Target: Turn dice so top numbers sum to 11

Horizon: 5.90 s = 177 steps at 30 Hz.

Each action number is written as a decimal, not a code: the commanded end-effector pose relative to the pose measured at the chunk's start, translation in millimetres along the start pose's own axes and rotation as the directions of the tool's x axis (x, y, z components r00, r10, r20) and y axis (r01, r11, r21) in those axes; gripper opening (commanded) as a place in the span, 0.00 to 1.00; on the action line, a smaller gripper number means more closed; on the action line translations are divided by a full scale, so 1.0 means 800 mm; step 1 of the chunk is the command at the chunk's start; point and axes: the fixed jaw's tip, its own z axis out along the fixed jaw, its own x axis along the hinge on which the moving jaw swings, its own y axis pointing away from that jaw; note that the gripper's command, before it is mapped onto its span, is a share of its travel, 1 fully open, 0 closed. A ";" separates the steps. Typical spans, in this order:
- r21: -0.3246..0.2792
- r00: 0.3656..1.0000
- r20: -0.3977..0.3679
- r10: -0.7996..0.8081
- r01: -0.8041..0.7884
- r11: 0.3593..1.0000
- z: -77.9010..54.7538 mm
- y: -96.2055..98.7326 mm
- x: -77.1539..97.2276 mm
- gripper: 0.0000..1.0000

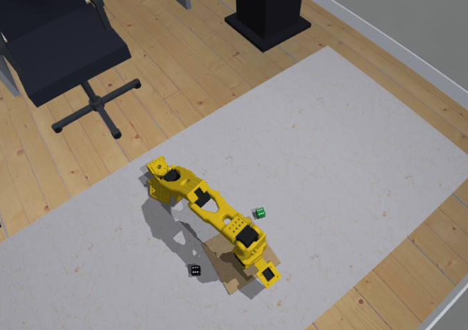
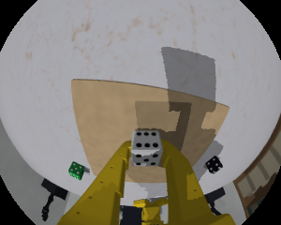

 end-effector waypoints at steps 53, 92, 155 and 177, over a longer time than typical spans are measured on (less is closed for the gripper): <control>-0.011 0.998 0.068 -0.015 0.016 1.000 -0.015 0.005 -0.011 0.29; -0.034 0.976 0.216 -0.007 0.015 0.999 -0.091 0.005 -0.009 0.29; 0.012 0.607 -0.014 -0.794 0.794 0.607 -0.066 -0.130 0.082 0.28; -0.002 0.550 -0.020 -0.835 0.835 0.551 -0.064 -0.137 0.091 0.28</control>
